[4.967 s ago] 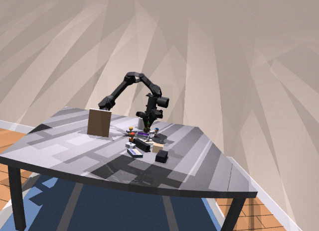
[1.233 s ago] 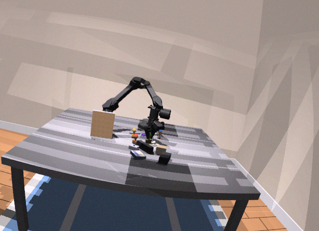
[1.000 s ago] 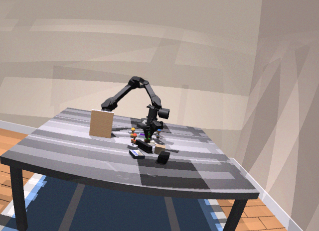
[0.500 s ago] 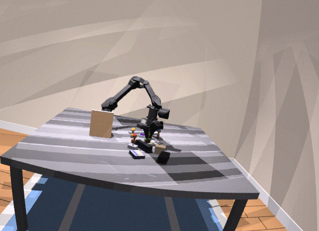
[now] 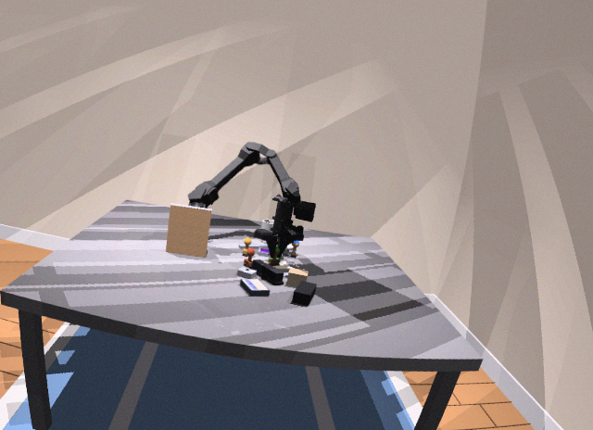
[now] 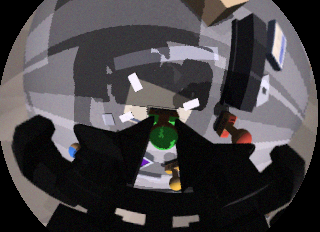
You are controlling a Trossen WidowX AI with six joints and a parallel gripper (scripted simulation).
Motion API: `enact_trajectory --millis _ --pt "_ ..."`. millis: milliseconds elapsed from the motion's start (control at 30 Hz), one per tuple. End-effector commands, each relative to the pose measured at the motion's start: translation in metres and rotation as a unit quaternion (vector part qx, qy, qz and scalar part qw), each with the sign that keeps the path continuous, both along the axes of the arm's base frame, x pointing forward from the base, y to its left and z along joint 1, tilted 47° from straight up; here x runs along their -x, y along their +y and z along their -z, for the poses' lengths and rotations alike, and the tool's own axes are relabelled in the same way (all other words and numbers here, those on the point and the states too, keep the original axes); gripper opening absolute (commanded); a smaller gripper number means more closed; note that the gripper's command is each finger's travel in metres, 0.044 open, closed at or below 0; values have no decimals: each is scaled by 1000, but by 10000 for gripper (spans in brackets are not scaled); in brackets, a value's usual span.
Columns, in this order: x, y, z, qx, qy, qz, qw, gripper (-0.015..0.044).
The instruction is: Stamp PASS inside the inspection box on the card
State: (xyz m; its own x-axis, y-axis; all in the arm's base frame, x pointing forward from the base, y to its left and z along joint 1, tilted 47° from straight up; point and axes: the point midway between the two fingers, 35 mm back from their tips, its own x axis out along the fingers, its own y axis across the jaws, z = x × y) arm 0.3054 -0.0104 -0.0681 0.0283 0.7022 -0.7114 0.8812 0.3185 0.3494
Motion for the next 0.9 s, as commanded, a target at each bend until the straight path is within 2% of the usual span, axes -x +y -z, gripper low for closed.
enact_trajectory --millis 0,867 --pt "-1 2 0 -2 -1 1 1000 0" --pt "-1 -5 -6 -2 -1 1 1000 0"
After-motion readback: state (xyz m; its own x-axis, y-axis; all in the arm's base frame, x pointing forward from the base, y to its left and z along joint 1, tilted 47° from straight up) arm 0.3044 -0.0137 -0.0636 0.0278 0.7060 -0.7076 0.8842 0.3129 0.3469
